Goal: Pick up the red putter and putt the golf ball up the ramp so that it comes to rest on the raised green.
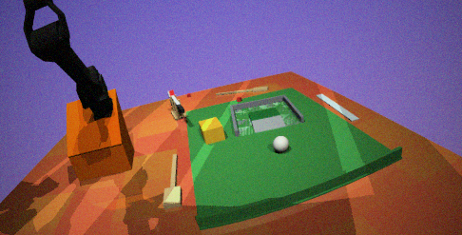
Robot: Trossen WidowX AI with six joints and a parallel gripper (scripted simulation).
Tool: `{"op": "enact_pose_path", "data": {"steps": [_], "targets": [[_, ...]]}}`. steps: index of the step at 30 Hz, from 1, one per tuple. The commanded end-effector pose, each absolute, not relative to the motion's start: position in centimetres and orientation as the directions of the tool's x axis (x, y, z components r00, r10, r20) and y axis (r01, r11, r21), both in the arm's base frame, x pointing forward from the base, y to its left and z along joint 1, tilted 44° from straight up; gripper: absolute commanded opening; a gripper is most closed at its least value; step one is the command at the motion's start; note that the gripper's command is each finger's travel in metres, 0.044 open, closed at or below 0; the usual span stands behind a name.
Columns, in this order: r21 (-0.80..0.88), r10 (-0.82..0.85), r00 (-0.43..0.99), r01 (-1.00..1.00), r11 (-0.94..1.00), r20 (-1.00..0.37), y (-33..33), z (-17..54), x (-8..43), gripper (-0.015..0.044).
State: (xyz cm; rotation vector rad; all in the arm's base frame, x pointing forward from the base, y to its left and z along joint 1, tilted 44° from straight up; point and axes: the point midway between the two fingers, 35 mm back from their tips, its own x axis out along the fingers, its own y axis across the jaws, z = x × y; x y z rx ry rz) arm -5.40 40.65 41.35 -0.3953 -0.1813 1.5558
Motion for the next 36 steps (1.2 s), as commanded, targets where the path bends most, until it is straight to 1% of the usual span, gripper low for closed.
{"op": "enact_pose_path", "data": {"steps": [1,6,11,16,21,28,32,36], "targets": [[-0.428,0.969,0.078,-0.903,-0.032,-0.236,42.5,37.2,-3.0,0.044],[-0.507,0.897,0.199,-0.862,-0.032,-0.395,44.6,30.4,1.9,0.044],[-0.555,0.777,0.316,-0.83,-0.051,-0.544,45.2,23.3,7.5,0.044],[-0.572,0.619,0.403,-0.815,-0.093,-0.674,43.8,16.3,13.0,0.044],[-0.553,0.427,0.451,-0.82,-0.148,-0.783,40.7,9.4,18.0,0.044],[-0.456,0.129,0.437,-0.862,-0.221,-0.89,33.6,0.5,23.3,0.044],[-0.357,-0.049,0.38,-0.901,-0.248,-0.924,28.5,-4.4,25.0,0.044],[-0.233,-0.216,0.29,-0.939,-0.254,-0.932,22.9,-8.5,25.5,0.044]]}}
